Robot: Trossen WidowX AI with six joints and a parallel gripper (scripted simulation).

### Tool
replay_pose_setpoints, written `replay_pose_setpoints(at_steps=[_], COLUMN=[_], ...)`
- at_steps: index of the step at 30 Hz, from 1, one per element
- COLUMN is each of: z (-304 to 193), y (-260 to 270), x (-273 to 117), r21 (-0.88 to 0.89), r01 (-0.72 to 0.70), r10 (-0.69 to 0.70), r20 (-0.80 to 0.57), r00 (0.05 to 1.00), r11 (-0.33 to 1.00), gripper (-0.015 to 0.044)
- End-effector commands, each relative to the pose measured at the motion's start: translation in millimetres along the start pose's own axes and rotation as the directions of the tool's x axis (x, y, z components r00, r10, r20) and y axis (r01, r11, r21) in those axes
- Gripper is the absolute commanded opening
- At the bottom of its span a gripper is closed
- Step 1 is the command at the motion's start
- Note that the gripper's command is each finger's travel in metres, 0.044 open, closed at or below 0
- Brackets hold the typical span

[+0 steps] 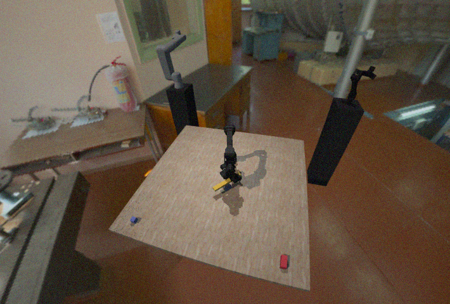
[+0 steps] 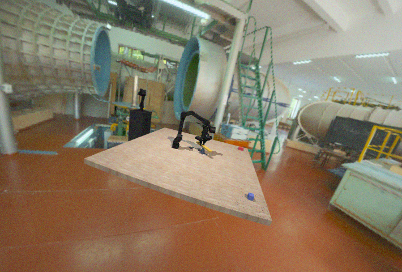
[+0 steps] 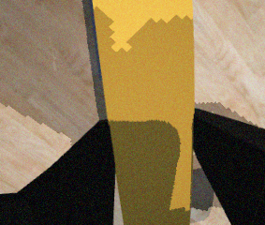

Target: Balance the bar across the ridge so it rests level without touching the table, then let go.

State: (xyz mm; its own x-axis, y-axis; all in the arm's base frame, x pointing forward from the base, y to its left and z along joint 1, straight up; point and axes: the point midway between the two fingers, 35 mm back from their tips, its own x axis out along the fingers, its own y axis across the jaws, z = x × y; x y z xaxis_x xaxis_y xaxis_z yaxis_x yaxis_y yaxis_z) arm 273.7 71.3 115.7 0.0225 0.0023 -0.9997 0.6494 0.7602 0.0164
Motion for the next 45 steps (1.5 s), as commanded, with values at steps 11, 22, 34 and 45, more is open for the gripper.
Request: replay_pose_setpoints(at_steps=[11,22,34,45], z=[-0.2,-0.3,-0.5,-0.7], y=[0.4,0.3,0.2,0.1], x=[1.3,2.2,3.2,4.2], r21=[0.003,0.003,0.003,0.003], r01=[-0.003,-0.003,-0.003,-0.003], r10=[0.003,0.003,0.003,0.003], r20=[-0.002,-0.002,-0.002,-0.002], r00=[1.0,1.0,1.0,1.0], r11=[1.0,1.0,1.0,1.0], gripper=[0.0,0.0,0.0,0.0])
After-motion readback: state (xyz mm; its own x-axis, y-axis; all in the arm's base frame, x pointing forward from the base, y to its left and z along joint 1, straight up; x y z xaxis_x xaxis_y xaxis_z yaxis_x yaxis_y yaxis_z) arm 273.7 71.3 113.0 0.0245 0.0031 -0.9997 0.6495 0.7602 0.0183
